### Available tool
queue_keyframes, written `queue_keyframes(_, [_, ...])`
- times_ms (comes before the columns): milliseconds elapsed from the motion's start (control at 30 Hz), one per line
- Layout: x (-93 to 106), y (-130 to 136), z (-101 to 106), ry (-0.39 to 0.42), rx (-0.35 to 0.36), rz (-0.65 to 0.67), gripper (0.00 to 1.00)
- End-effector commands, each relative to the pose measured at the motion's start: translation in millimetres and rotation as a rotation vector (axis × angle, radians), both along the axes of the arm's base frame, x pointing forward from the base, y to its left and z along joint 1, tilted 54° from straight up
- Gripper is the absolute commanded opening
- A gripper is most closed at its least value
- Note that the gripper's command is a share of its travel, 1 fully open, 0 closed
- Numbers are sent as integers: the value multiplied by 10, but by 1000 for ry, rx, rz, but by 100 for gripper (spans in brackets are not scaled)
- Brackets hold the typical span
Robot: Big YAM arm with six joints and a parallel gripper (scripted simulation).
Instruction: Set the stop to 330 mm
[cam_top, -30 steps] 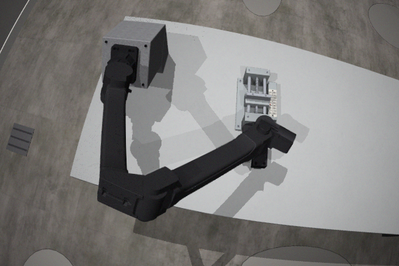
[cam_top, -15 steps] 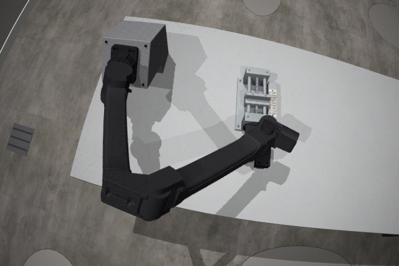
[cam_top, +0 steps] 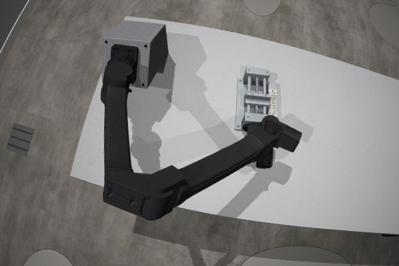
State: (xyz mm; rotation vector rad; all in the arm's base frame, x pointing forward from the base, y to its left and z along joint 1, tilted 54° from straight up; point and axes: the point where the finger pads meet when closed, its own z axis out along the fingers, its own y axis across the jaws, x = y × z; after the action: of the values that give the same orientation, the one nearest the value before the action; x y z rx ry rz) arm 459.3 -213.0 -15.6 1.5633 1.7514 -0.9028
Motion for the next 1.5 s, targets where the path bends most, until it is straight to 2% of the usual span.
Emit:
queue_keyframes(0, [289,191,-18,-25,13,36,6])
queue_keyframes(467, [361,248,15,-26,13,37,6])
queue_keyframes(700, [461,299,53,-46,11,37,6])
queue_keyframes(1033, [438,352,82,-28,13,37,6])
queue_keyframes(1367, [480,415,166,-45,11,39,6])
queue_keyframes(1467, [478,435,276,-55,11,37,6])
